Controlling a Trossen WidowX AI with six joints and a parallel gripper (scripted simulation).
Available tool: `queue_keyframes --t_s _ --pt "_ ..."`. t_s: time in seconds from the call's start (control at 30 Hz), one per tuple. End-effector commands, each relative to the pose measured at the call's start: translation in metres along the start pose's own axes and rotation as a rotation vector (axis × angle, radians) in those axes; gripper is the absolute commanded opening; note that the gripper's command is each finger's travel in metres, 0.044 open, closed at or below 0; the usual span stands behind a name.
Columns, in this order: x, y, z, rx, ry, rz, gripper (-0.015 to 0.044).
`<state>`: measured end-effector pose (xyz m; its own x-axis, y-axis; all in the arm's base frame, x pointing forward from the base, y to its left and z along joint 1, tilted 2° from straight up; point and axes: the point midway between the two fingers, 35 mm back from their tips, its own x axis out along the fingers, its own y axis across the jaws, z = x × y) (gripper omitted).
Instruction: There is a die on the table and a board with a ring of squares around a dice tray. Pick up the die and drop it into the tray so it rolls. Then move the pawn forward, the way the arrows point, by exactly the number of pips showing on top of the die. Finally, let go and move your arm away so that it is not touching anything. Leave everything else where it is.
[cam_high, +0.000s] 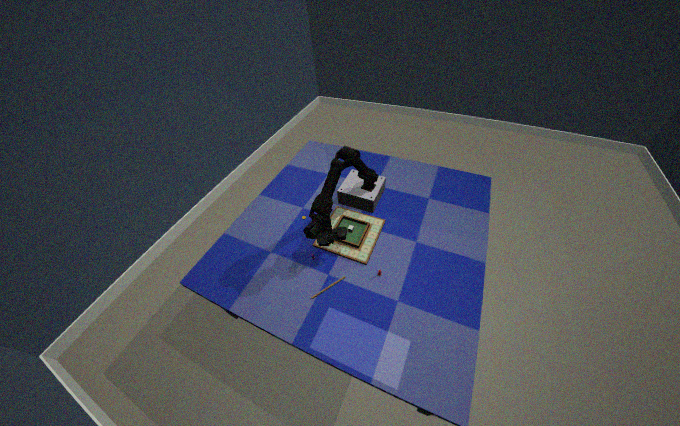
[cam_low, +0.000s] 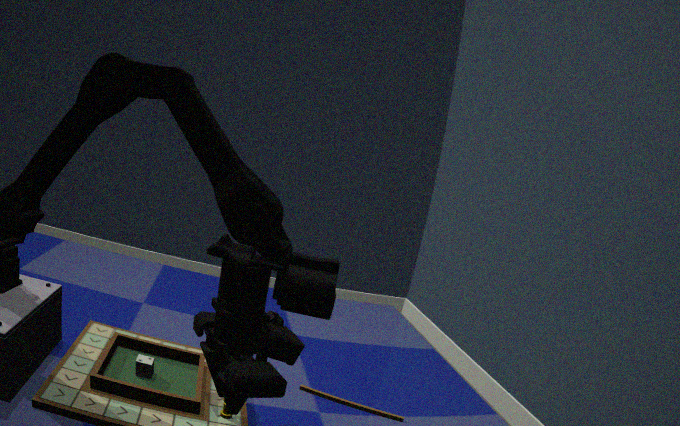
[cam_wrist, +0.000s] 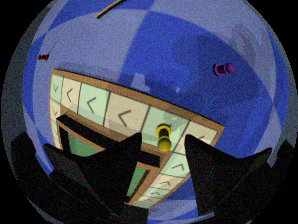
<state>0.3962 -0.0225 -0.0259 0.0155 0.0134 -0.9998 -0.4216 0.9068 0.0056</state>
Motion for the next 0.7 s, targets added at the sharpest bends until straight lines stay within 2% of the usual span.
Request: queue_keyframes --t_s 0.0,0.1,0.27,0.67 --pt "0.0078 -0.0002 -0.0011 -0.006 0.003 -0.004 0.0200" --pt "0.0102 -0.0002 -0.0012 -0.006 0.003 -0.004 0.0200" --pt "0.0102 -0.0002 -0.0012 -0.006 0.003 -0.004 0.0069" --pt "0.0102 -0.0002 -0.0012 -0.006 0.003 -0.004 0.0000"
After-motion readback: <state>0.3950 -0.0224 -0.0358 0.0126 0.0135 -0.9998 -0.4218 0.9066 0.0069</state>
